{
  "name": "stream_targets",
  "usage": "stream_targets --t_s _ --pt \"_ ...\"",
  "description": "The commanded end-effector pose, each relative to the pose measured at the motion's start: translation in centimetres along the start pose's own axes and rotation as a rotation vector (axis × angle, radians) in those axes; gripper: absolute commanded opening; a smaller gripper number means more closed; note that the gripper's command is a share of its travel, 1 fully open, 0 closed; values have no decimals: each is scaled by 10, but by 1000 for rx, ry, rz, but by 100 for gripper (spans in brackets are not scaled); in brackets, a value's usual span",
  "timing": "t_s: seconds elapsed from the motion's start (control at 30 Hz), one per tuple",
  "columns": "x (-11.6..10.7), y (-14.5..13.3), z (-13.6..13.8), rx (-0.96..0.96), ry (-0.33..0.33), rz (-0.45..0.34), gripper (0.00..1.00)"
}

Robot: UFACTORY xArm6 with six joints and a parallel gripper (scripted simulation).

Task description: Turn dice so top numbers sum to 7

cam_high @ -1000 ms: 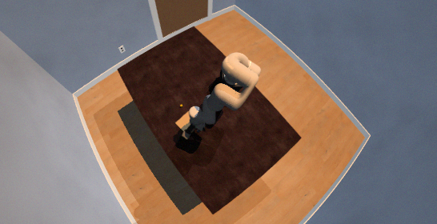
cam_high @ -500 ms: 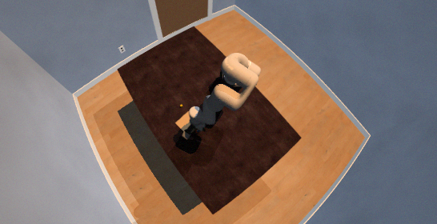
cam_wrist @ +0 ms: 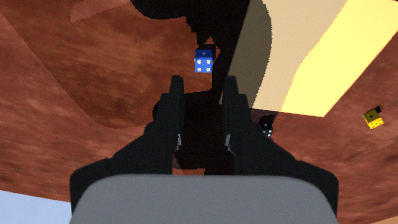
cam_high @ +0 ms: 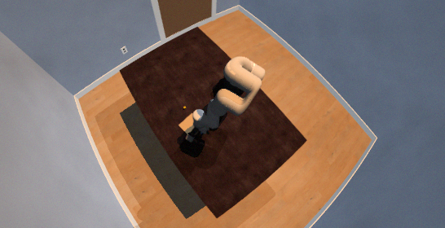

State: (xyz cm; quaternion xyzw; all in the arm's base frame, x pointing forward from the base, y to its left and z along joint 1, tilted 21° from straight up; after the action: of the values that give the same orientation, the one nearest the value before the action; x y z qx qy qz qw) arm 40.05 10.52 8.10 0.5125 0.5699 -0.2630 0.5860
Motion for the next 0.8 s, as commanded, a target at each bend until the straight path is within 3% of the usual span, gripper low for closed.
stream_targets --t_s 0.0,0.77 --pt "6 1 0 0 0 4 31" --pt "34 0 0 0 0 4 31"
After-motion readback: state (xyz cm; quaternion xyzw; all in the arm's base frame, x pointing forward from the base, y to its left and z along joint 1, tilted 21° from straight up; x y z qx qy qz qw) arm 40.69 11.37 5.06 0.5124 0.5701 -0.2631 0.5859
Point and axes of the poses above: the point where the finger pads meet when closed, its own x axis out along the fingers, its own z axis across the jaws, y = z × x, the point moved 9 cm from there along -x, back along the fingers, and after that the axes turned 7 degrees about -x, right-handed, at the moved point
